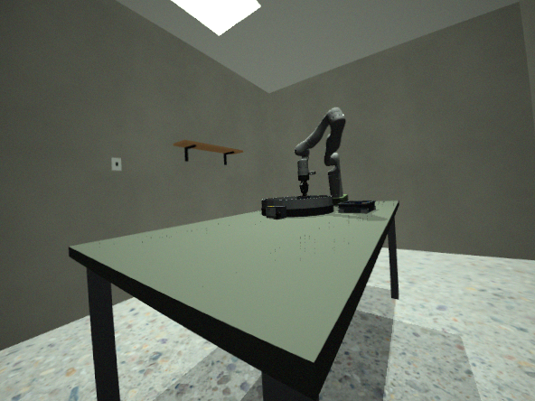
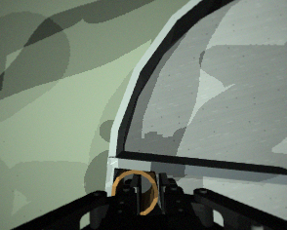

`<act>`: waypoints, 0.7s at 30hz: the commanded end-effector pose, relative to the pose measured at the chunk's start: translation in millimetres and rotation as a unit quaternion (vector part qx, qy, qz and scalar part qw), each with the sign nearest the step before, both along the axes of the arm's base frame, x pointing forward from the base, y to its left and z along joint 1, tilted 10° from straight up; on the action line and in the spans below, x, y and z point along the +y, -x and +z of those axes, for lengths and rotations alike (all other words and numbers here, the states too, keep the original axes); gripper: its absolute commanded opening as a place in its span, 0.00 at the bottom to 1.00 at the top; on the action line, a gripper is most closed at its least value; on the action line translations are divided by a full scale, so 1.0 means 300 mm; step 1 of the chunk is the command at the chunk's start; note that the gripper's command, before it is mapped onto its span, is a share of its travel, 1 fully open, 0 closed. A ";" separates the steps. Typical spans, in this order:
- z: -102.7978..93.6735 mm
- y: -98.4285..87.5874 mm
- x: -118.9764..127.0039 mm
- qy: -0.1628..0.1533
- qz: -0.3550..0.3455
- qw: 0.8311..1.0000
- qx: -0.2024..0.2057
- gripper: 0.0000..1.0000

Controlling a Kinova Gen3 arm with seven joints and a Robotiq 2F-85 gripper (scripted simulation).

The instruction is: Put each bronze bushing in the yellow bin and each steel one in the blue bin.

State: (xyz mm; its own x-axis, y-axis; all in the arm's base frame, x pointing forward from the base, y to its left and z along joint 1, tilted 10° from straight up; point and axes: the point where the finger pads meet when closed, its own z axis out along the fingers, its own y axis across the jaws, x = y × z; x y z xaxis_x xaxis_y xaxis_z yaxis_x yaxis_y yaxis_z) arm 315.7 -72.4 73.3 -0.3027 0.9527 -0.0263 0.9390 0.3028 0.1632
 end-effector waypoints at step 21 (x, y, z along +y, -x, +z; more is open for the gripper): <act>0.004 -0.009 0.002 -0.001 0.001 1.000 -0.003 0.00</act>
